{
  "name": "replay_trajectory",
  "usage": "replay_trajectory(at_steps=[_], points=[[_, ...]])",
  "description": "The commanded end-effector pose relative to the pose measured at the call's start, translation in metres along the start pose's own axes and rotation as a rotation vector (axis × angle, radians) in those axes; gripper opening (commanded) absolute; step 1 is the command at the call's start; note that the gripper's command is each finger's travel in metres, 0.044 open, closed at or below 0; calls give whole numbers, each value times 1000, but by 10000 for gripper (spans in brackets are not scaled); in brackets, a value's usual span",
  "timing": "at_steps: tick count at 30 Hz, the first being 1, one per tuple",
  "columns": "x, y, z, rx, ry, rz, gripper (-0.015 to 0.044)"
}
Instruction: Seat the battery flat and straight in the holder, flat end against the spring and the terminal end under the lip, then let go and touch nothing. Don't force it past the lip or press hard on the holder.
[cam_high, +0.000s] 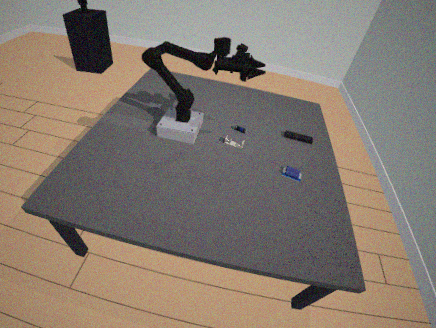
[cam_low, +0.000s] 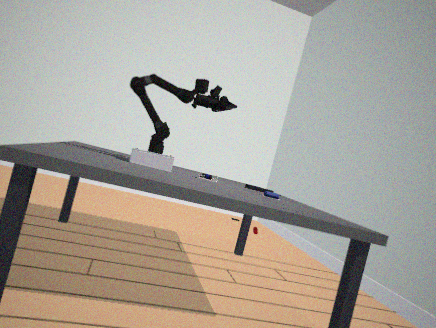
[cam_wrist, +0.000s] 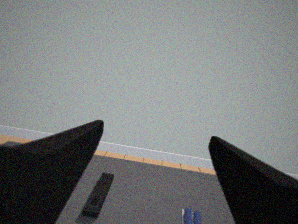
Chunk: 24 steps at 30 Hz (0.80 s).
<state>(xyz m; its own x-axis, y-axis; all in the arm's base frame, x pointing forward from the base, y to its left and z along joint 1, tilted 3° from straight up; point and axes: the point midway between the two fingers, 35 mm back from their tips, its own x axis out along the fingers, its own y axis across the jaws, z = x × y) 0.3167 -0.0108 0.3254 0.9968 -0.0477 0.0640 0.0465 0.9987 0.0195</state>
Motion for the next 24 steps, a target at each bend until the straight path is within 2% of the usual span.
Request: replay_trajectory(at_steps=[1, 6, 13, 24], points=[[1, 1, -2, -16, 10, 2, 374], [28, 15, -58, -448, 265, 107, 242], [42, 39, -148, -1092, 567, 488, 241], [25, 60, -229, -1624, 665, 1099, 241]])
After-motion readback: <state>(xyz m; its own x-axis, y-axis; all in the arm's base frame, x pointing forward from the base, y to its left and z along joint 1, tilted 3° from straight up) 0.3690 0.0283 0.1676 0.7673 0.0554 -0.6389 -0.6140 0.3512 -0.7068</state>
